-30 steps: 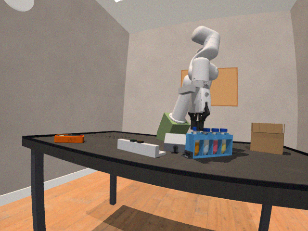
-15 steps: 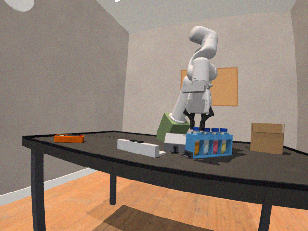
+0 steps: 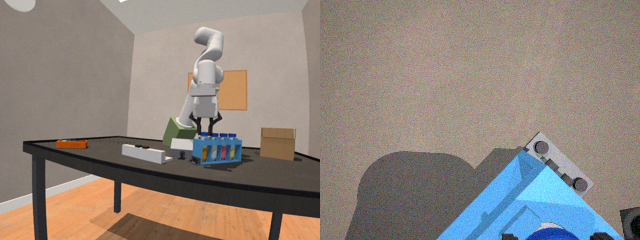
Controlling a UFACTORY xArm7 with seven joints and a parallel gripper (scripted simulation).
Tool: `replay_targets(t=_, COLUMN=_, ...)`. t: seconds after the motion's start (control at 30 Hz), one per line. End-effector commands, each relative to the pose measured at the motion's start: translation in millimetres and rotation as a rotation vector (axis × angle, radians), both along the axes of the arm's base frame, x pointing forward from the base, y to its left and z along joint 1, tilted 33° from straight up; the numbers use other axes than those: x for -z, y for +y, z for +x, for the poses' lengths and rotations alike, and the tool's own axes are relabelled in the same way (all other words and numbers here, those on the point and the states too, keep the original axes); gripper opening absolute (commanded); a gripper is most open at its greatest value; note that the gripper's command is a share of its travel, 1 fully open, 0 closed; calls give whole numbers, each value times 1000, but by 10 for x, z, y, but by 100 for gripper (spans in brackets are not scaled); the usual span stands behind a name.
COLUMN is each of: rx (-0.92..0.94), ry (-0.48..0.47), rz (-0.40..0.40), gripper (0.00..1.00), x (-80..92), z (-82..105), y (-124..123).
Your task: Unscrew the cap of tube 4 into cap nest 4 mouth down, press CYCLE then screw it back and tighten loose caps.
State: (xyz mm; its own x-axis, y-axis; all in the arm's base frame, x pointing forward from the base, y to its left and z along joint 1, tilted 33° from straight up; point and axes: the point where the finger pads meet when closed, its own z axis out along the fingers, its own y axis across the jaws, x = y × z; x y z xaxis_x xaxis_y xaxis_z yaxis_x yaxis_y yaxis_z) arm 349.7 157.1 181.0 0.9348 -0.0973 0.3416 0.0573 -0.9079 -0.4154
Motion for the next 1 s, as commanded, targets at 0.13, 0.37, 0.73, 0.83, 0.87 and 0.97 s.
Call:
replay_targets(t=0.13, rx=-5, ry=-5, rz=5, gripper=46, x=-15, z=10, y=-2)
replay_targets(t=0.37, rx=205, ry=97, rz=93, gripper=46, x=-14, z=10, y=-2)
replay_targets(t=0.73, rx=572, ry=277, rz=249, gripper=46, x=-14, z=10, y=-2)
replay_targets(t=0.83, rx=636, ry=308, rz=276, gripper=46, x=-14, z=10, y=-2)
replay_targets(t=0.87, rx=636, ry=308, rz=276, gripper=46, x=-14, z=10, y=-2)
replay_targets(t=0.97, rx=786, ry=382, rz=338, gripper=46, x=-14, z=10, y=-2)
